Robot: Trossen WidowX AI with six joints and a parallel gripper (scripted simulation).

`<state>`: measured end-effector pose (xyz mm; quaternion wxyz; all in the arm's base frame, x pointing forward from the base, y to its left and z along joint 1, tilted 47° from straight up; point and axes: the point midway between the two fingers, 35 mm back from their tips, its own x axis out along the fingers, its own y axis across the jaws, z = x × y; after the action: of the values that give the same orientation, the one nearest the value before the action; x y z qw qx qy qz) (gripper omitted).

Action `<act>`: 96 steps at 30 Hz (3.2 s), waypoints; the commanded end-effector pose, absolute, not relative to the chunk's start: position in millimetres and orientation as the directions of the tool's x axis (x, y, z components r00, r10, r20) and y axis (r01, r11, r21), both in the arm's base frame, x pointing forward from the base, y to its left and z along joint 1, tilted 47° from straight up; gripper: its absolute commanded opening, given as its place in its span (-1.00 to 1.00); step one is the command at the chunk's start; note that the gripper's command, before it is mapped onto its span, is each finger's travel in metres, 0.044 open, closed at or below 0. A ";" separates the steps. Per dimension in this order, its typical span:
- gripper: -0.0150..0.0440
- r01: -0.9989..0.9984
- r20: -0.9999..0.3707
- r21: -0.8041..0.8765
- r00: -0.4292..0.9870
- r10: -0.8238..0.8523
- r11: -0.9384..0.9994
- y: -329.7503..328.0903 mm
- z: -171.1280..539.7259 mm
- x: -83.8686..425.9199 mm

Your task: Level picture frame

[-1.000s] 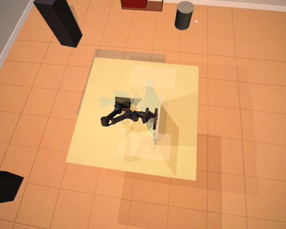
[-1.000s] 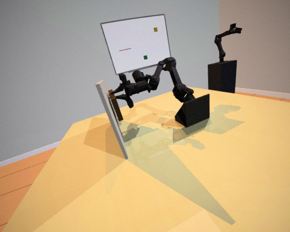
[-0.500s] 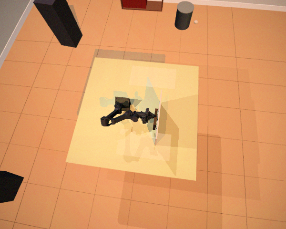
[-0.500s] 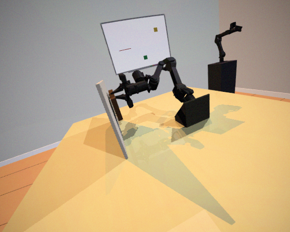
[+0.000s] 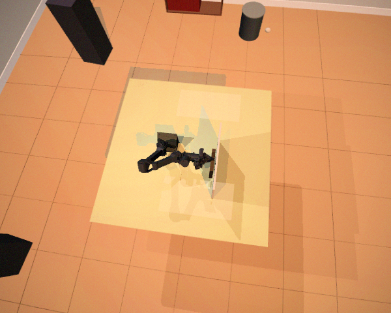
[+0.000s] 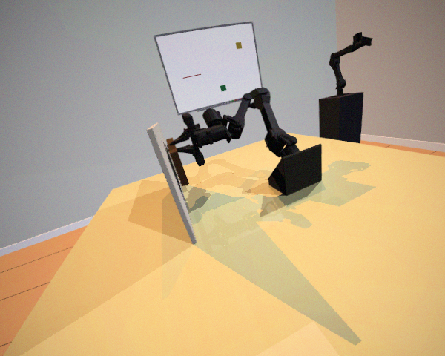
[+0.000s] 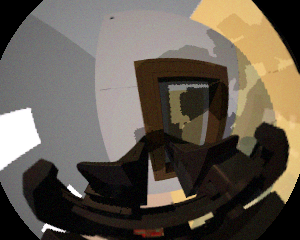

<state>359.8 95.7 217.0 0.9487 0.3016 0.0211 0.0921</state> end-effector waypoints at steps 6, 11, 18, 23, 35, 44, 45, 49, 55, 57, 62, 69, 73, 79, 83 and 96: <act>-0.49 -0.166 0.017 0.577 0.981 0.191 0.800 95.7 216.8 359.8; -0.49 -0.165 0.017 0.576 0.982 0.190 0.800 95.5 216.8 359.8; -0.49 -0.165 0.017 0.581 0.981 0.191 0.797 95.1 216.3 359.9; -0.49 -0.160 0.016 0.618 0.981 0.191 0.770 94.7 216.1 360.0; -0.49 -0.152 0.016 0.670 0.981 0.191 0.726 94.0 215.7 360.2; -0.40 -0.149 0.014 0.687 0.981 0.191 0.712 93.8 215.5 360.3; -0.31 -0.149 0.014 0.687 0.981 0.191 0.712 93.8 215.5 360.3; 0.04 -0.149 0.014 0.687 0.981 0.191 0.712 93.8 215.5 360.3; 0.39 -0.149 0.014 0.687 0.981 0.191 0.712 93.8 215.5 360.3; 0.39 -0.149 0.014 0.686 0.981 0.192 0.713 93.6 215.9 359.0; 0.39 -0.156 0.015 0.654 0.981 0.194 0.740 87.7 222.9 326.3; 0.39 -0.167 0.015 0.599 0.980 0.198 0.783 76.7 218.1 277.2; 0.39 -0.171 0.016 0.580 0.980 0.199 0.797 73.0 212.3 262.4; 0.39 -0.181 0.018 0.519 0.979 0.201 0.835 98.1 229.7 252.9; 0.39 -0.184 0.013 0.447 0.980 0.200 0.875 113.5 240.6 233.9; 0.39 -0.185 0.011 0.420 0.980 0.199 0.889 117.6 244.5 226.1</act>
<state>226.2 118.2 244.5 0.9707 0.2174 0.0165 0.1012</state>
